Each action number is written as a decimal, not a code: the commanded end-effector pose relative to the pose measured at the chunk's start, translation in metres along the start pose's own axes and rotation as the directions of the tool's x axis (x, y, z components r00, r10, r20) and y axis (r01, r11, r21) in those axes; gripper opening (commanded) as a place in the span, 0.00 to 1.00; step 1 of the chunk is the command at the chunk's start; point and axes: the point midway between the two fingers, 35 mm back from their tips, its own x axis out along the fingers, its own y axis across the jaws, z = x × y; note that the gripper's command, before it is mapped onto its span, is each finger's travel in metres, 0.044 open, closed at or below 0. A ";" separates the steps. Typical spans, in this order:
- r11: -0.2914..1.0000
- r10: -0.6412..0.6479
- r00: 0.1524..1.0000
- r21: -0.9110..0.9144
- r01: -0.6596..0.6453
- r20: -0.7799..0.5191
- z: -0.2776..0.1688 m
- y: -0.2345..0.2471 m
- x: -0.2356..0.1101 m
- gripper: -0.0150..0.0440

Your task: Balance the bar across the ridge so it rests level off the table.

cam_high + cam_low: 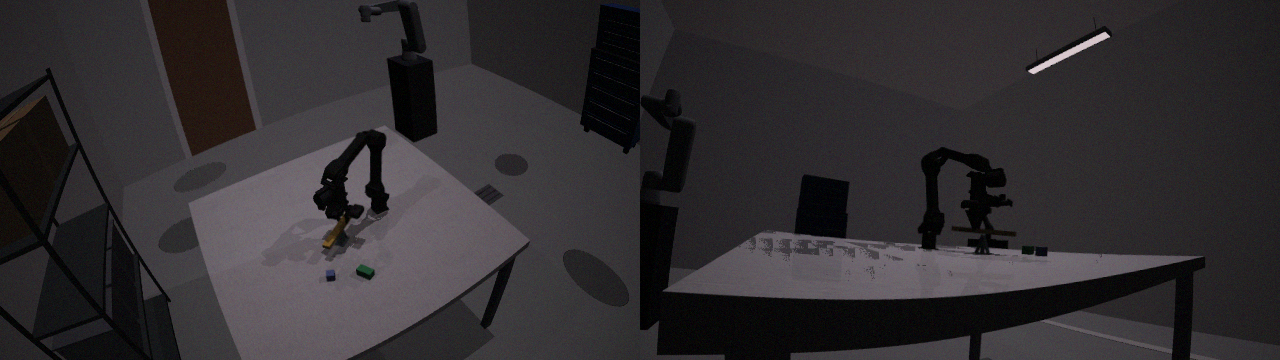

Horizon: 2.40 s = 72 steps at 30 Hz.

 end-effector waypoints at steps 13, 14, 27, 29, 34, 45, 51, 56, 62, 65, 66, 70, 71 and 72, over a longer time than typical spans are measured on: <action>1.000 0.005 1.000 -0.004 -0.005 0.000 0.000 0.001 0.002 0.25; 1.000 0.005 1.000 -0.004 -0.005 0.000 0.000 0.001 0.002 0.25; 1.000 0.005 1.000 -0.004 -0.005 0.000 0.000 0.001 0.003 0.25; 1.000 0.005 1.000 -0.004 -0.005 0.000 0.000 0.001 0.004 0.25; 1.000 0.005 1.000 -0.004 -0.005 0.000 0.000 0.001 0.004 0.25; 1.000 0.005 1.000 -0.004 -0.005 0.000 0.000 0.001 0.005 0.25; 1.000 0.005 1.000 -0.004 -0.005 0.000 0.000 0.001 0.005 0.25; 1.000 0.005 1.000 -0.004 -0.005 0.000 0.000 0.001 0.006 0.25; 1.000 0.005 1.000 -0.004 -0.005 0.000 0.000 0.001 0.006 0.25; 1.000 0.005 1.000 -0.004 -0.005 0.000 0.000 0.001 0.007 0.25; 1.000 0.005 1.000 -0.004 -0.005 0.000 0.000 0.001 0.007 0.25; 1.000 0.005 1.000 -0.004 -0.005 0.000 0.000 0.001 0.007 0.25; 1.000 0.005 1.000 -0.004 -0.005 0.000 0.000 0.001 0.007 0.25; 1.000 0.005 1.000 -0.004 -0.005 0.000 0.000 0.001 0.007 0.25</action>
